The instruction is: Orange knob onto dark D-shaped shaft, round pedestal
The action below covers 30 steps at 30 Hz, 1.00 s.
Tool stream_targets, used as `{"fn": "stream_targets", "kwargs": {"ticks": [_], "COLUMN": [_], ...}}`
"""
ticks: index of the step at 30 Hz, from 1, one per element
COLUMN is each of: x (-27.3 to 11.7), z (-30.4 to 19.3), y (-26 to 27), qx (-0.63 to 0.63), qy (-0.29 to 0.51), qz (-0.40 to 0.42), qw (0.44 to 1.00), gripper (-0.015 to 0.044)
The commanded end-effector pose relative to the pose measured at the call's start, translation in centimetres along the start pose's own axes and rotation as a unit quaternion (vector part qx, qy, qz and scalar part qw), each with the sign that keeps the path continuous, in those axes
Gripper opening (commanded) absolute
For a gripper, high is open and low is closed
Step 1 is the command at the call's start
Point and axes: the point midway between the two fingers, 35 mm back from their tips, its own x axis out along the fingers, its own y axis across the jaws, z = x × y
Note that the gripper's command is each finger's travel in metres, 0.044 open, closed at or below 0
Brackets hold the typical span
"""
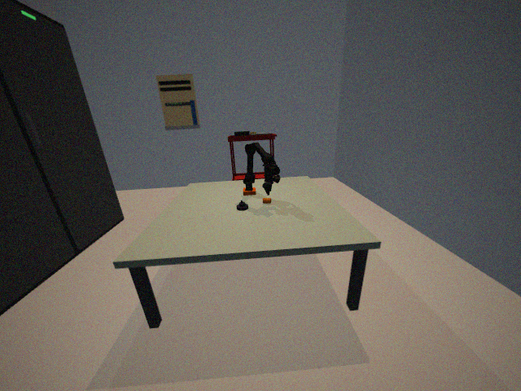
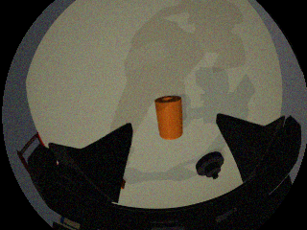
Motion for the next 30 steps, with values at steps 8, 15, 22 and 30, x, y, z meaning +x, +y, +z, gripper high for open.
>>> {"fn": "stream_targets", "kwargs": {"ticks": [8, 15, 22, 30], "x": [2.6, 3.4, 4.5, 5.8], "z": [-0.6, -0.6, -0.6, -0.6], "y": [0.2, 0.1, 0.1, 0.1], "qx": [-0.009, -0.009, -0.009, -0.009], "qy": [0.01, 0.009, 0.009, 0.01], "qz": [0.005, 0.005, 0.005, 0.005], "qw": [1.0, 1.0, 1.0, 1.0], "gripper": [0.044, 0.044, 0.044, 0.044]}}
